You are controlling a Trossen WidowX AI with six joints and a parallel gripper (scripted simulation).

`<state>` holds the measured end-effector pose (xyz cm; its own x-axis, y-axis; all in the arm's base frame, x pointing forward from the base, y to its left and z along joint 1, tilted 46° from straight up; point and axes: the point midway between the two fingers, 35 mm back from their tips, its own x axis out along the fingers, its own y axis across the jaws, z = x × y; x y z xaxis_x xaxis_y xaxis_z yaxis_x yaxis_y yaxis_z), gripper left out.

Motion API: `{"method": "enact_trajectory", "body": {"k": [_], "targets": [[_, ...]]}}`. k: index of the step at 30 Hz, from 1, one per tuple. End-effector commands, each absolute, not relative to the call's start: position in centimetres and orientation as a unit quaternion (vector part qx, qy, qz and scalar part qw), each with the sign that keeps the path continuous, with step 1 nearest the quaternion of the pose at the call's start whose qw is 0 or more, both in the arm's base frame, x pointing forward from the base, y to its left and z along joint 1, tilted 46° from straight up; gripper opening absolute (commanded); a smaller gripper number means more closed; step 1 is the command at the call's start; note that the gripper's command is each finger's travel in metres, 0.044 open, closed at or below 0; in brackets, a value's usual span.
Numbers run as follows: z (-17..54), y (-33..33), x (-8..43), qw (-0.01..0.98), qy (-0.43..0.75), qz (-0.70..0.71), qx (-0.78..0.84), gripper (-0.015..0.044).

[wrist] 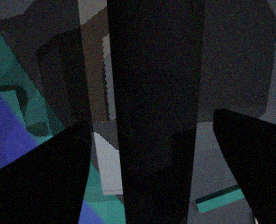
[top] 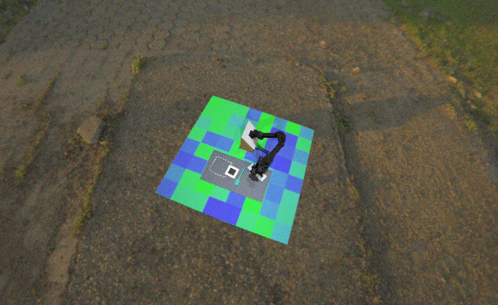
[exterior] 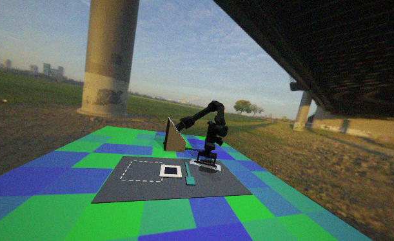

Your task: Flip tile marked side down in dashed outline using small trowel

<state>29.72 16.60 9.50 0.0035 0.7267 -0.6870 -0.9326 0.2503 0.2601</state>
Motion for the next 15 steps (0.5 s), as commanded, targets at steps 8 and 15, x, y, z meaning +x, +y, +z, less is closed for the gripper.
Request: {"method": "enact_trajectory", "body": {"k": [8, 15], "targets": [[9.5, 16.6, 29.7, 0.695, 0.376, 0.597, -0.138, 0.027], [12.5, 13.3, 29.7, 0.695, 0.377, 0.597, -0.139, 0.027]]}}
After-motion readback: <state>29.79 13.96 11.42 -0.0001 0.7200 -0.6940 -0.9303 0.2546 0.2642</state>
